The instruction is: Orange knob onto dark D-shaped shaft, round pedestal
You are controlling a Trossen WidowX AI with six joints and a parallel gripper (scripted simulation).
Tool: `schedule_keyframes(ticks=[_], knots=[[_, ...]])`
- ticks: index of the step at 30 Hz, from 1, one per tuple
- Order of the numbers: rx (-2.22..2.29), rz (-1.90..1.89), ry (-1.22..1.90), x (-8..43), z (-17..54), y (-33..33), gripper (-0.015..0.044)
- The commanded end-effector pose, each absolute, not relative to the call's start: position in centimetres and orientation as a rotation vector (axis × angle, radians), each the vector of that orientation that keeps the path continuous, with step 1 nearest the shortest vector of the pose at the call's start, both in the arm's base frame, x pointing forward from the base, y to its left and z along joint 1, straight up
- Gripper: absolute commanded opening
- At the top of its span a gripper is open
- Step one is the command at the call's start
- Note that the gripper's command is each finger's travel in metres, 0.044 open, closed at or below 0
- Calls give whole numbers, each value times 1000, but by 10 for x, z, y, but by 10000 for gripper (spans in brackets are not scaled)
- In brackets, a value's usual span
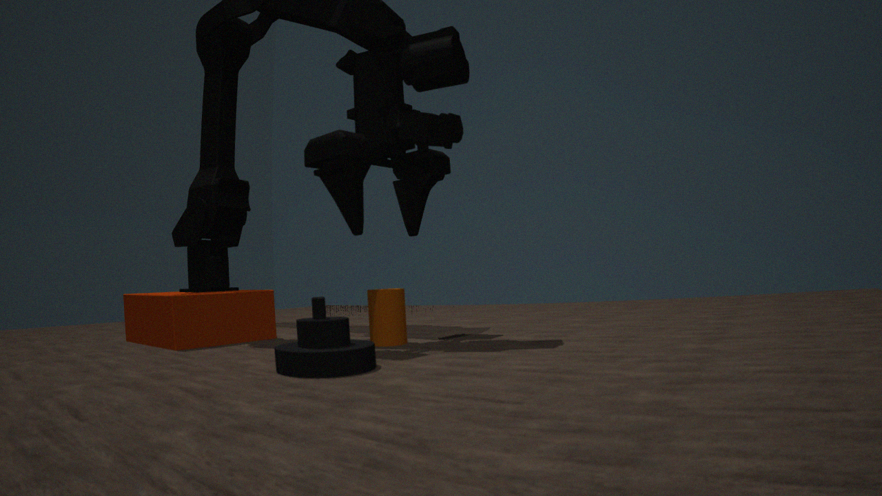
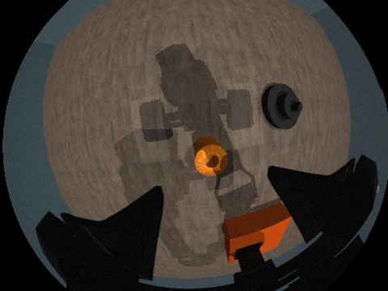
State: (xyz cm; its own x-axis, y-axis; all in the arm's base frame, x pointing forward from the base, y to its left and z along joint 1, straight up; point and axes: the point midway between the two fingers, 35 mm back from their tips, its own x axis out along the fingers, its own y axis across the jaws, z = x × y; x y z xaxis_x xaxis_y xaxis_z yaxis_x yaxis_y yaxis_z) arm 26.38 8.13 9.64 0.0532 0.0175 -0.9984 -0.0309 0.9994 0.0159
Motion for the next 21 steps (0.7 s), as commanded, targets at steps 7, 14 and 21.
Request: schedule_keyframes(ticks=[7, 14, 21], knots=[[-10, 20, 1541, 261, 65, 80, 440], [-10, 20, 1541, 262, 54, 80, 440], [-10, 20, 1541, 263, 44, 80, 440]])
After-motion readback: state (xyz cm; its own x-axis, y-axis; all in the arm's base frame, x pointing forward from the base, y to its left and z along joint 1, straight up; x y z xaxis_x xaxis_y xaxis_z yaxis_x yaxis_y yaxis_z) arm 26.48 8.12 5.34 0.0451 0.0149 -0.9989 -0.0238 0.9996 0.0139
